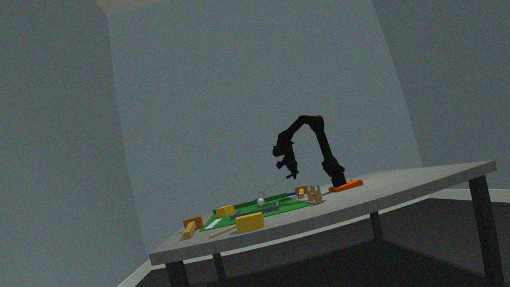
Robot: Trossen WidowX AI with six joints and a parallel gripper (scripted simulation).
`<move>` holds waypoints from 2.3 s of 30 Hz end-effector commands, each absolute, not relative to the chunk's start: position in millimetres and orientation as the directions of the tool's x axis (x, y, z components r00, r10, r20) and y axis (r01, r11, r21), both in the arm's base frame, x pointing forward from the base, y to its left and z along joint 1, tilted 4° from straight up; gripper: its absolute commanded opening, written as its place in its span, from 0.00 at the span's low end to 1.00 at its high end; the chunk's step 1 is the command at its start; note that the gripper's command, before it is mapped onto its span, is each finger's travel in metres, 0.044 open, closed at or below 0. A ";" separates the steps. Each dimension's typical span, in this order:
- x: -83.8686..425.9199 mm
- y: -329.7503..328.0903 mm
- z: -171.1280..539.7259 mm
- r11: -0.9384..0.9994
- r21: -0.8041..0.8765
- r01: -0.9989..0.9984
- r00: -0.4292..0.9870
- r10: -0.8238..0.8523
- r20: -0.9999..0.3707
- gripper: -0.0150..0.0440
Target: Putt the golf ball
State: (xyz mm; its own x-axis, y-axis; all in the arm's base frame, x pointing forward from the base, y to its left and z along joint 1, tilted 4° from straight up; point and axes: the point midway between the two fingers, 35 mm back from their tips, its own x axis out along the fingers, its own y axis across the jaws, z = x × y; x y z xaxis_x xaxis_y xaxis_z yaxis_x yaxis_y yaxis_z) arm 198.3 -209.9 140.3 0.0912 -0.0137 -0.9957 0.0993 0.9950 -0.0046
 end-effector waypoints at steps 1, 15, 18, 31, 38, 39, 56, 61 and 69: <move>199.4 -210.4 135.0 0.995 -0.007 0.104 0.094 -0.017 -0.995 0.25; 201.4 -210.8 112.8 0.995 -0.007 0.104 0.094 -0.016 -0.995 0.25; 201.6 -210.7 109.1 0.995 -0.007 0.104 0.094 -0.016 -0.995 0.25; 200.8 -215.7 111.9 0.995 -0.005 0.100 0.092 -0.015 -0.996 0.25; 198.5 -240.7 109.4 0.994 -0.010 0.104 0.093 -0.019 -0.995 0.25; 198.5 -240.7 109.4 0.994 -0.010 0.104 0.093 -0.019 -0.995 0.25; 216.0 -146.9 110.7 0.994 0.001 0.105 0.093 -0.008 -0.996 0.25; 212.5 -102.7 108.1 0.995 0.005 0.104 0.096 -0.005 -0.995 0.25; 212.5 -103.1 118.9 0.995 0.005 0.104 0.096 -0.005 -0.995 0.25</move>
State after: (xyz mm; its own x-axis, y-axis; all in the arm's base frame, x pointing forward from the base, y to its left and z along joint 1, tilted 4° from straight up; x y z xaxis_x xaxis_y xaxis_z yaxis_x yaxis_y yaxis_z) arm 211.7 -104.9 110.0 0.0863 0.0018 -0.9963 0.1002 0.9949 0.0105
